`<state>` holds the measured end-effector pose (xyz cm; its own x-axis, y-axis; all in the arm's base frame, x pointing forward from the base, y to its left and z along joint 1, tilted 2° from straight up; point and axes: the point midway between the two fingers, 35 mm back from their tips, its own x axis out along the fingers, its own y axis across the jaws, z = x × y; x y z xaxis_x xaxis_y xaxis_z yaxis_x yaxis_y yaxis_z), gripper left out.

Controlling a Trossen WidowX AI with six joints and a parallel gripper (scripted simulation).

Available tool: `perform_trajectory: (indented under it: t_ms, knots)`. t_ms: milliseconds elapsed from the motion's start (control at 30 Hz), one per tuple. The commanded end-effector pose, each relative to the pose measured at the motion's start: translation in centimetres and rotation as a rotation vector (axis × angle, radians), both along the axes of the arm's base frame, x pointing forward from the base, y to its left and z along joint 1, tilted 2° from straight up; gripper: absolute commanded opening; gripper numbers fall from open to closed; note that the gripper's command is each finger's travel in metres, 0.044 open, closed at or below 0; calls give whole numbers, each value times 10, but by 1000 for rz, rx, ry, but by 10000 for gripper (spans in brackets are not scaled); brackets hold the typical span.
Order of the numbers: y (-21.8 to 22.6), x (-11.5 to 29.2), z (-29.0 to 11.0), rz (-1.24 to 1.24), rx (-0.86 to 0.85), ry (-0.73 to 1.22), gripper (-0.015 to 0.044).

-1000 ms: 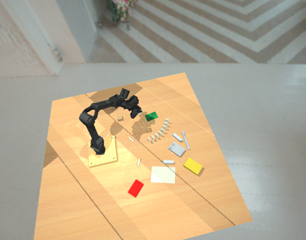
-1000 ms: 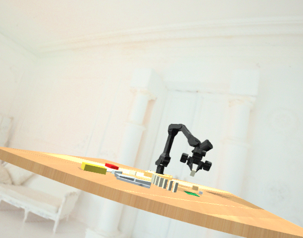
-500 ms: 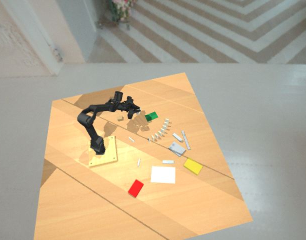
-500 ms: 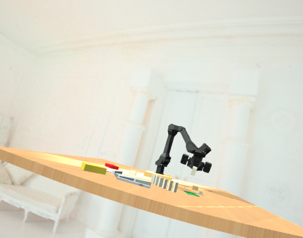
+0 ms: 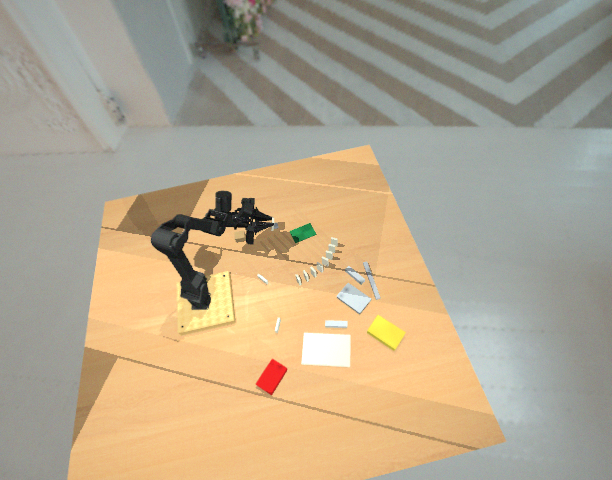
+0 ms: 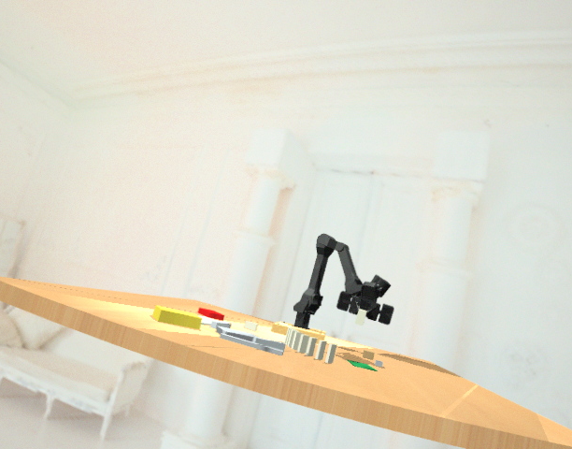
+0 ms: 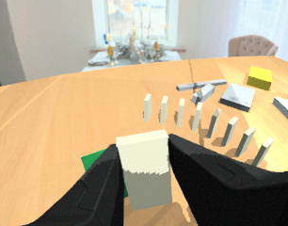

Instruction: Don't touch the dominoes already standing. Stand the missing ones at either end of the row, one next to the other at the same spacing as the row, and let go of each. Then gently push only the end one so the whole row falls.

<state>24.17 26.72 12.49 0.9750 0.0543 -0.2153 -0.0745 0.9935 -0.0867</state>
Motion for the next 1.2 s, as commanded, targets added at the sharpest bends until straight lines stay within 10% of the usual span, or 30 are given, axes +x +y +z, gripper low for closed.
perform_trajectory:
  t_ms: [0,1167]
  knots:
    - [-12,-9,1,-27,12,-46,107]
    - [-40,-30,-8,-107,88,-149,107]
